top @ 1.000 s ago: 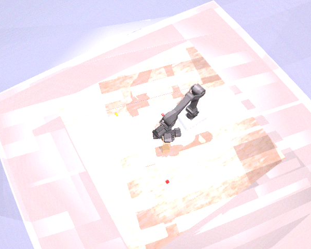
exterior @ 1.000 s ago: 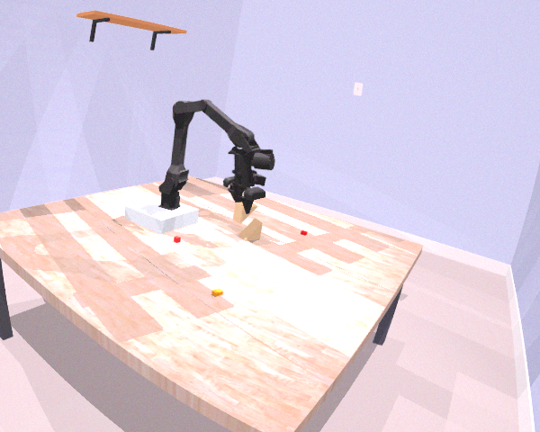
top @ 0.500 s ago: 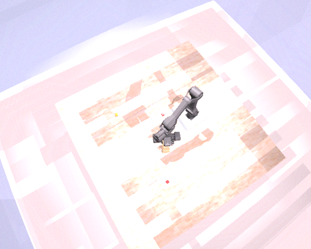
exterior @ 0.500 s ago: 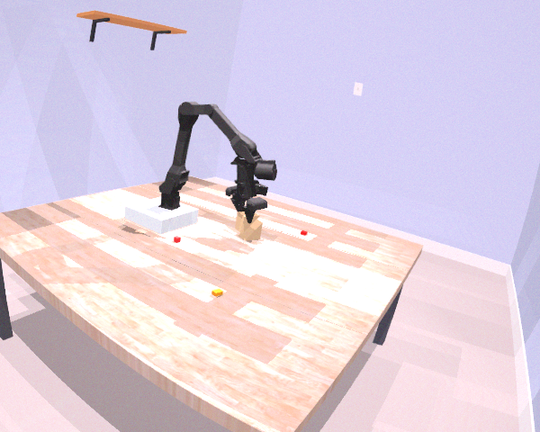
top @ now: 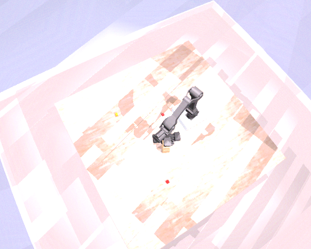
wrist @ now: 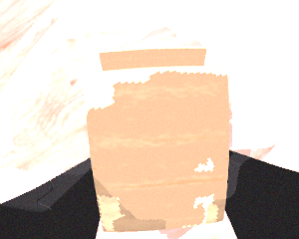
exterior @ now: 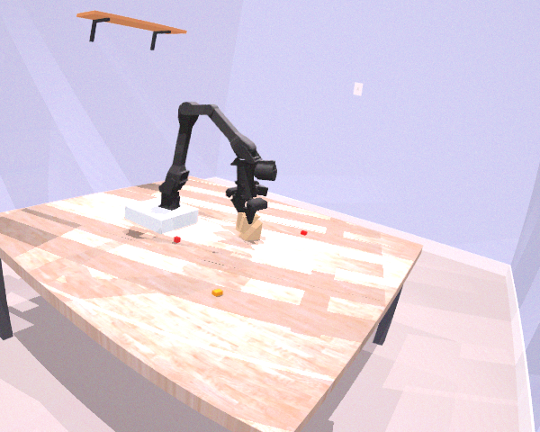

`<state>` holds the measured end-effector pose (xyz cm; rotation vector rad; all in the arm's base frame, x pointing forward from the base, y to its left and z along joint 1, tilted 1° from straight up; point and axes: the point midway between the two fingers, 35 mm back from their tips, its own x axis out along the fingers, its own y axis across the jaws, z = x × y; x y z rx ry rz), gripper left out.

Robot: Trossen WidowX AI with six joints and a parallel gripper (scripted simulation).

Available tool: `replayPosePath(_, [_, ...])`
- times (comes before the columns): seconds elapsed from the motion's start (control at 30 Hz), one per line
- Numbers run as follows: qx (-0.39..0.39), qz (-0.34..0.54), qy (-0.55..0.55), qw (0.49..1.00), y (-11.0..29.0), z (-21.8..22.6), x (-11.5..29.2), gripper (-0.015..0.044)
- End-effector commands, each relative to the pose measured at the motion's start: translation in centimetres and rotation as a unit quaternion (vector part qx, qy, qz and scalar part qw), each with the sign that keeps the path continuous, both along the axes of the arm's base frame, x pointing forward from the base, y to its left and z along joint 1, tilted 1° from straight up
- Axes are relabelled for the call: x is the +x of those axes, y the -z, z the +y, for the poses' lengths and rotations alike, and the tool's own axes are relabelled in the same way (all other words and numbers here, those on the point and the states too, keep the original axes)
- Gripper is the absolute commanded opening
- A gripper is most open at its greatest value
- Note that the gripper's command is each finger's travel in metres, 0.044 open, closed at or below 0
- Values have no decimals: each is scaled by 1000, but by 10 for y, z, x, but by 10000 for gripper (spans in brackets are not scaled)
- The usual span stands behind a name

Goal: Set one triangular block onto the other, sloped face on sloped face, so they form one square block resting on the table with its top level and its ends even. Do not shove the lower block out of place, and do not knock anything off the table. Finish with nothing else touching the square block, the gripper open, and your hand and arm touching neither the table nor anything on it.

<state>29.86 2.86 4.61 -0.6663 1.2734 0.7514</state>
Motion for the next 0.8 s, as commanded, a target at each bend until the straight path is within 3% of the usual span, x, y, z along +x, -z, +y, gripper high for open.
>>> replayPosePath(0.0, [-3, -3, 4, 1000, 0, -1, 1, 0])
replayPosePath(0.77, [-4, -4, 6, 1000, 1, 0, 2, 0])
